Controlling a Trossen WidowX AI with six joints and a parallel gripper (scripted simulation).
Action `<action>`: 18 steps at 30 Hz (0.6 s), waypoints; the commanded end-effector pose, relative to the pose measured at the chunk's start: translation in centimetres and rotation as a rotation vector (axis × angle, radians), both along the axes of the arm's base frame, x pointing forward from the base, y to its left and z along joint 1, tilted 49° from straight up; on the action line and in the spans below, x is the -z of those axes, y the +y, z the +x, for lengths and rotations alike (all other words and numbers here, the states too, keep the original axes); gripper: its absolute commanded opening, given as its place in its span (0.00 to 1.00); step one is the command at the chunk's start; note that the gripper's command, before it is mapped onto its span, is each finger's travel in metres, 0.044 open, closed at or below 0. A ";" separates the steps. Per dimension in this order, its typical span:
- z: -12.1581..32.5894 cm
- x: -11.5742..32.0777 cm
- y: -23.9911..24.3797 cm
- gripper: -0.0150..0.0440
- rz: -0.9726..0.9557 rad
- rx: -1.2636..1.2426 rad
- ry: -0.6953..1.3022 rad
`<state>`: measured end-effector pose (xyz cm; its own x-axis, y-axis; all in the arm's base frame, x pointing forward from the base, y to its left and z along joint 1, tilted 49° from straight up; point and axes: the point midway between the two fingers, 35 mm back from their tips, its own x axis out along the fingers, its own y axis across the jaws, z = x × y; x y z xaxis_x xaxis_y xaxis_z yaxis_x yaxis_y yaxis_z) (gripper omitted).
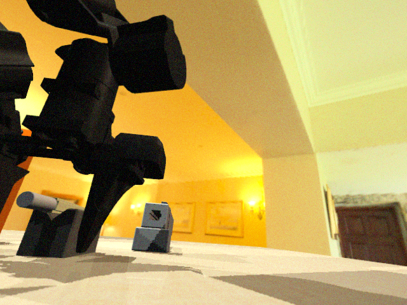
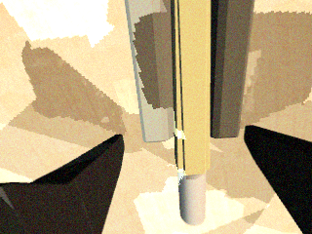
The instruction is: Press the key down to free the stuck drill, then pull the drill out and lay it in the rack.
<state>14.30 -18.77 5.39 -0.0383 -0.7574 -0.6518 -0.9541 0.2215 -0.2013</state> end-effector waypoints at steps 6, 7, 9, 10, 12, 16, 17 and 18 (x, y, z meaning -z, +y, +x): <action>0.0 -1.6 2.1 1.00 0.008 -0.001 -0.007; 0.0 -1.7 2.4 1.00 0.008 -0.001 -0.007; 0.0 -2.2 2.9 1.00 0.008 -0.001 -0.007; 0.0 -2.4 3.2 1.00 0.009 -0.001 -0.007; 0.1 -2.8 3.7 1.00 0.009 -0.001 -0.007; 0.1 -3.7 4.6 1.00 0.010 -0.002 -0.007; 0.1 -3.9 4.9 1.00 0.010 -0.002 -0.007; 0.2 -4.1 5.1 1.00 0.010 -0.002 -0.007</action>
<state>14.27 -14.43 8.45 -0.0383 -0.7458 -0.6651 -0.9553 0.2226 -0.1946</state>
